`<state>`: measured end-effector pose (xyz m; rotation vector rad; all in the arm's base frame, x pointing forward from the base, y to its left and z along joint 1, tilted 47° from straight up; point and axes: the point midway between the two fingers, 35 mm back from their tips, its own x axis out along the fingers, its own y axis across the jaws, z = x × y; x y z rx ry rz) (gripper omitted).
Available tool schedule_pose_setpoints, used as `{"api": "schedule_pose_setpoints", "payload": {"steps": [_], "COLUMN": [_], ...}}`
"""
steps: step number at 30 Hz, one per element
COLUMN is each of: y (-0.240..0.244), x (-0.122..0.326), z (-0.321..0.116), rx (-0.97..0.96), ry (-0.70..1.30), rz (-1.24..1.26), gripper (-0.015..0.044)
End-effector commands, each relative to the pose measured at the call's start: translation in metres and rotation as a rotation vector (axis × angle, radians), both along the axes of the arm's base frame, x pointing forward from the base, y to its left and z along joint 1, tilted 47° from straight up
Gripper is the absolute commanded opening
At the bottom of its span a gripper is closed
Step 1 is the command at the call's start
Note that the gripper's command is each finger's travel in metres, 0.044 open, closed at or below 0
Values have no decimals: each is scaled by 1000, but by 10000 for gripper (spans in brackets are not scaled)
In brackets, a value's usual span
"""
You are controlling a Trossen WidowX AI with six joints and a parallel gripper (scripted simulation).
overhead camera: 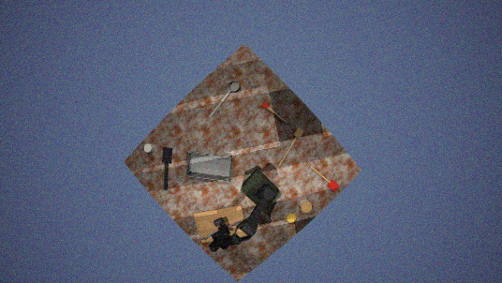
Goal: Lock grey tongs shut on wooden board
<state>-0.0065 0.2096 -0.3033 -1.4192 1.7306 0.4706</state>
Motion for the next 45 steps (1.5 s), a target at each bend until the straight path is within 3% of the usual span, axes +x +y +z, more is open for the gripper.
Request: {"api": "schedule_pose_setpoints", "payload": {"steps": [1,11,33,38,45], "y": [-6,-12,-12,-8,-4], "x": [-1,-1,0,-8,-59], "z": [-3,-6,-6,8,104], "rx": [2,9,9,-1,-71], "ry": [1,1,0,3,14], "rz": [-6,-6,0,0,-3], "gripper": [-150,-150,427,440,440]}}
